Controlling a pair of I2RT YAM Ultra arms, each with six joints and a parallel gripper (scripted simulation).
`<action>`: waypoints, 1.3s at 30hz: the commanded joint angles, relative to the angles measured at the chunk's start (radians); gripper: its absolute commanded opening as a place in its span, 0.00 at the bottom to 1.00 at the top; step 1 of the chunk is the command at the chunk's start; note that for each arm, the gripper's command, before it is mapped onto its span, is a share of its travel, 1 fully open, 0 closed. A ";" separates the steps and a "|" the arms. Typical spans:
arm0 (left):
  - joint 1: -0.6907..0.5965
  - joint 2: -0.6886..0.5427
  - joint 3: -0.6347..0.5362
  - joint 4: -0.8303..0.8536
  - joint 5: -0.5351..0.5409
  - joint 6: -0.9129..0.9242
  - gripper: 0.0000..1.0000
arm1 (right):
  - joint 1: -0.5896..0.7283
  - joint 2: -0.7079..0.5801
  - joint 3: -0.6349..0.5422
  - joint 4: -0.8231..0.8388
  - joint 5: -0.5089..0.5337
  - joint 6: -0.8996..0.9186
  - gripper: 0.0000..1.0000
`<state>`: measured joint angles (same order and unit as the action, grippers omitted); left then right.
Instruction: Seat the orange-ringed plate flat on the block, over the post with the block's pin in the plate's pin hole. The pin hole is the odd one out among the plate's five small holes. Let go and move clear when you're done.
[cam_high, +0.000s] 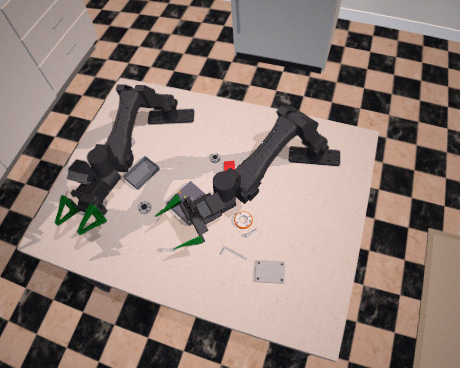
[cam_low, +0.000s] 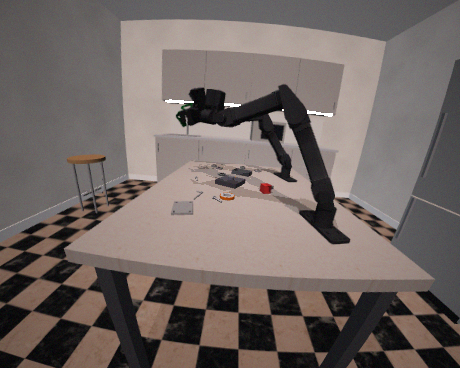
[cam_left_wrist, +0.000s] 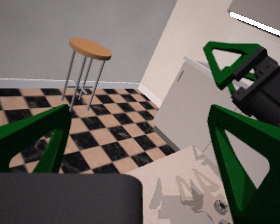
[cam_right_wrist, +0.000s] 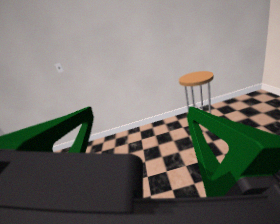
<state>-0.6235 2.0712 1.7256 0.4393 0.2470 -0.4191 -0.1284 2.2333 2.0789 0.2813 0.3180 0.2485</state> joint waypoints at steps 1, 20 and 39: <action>0.000 -0.024 0.018 0.011 0.000 0.004 1.00 | 0.000 -0.027 0.018 0.010 -0.001 -0.003 1.00; 0.000 -0.025 0.016 0.012 0.000 0.004 0.80 | 0.000 -0.028 0.015 0.011 -0.001 -0.003 1.00; -0.012 -0.024 0.000 -0.118 -0.024 -0.032 0.80 | 0.018 -0.089 -0.039 -0.027 -0.033 -0.025 1.00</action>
<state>-0.6266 2.0766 1.7168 0.4023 0.2398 -0.4290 -0.1246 2.2158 2.0563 0.2771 0.3103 0.2436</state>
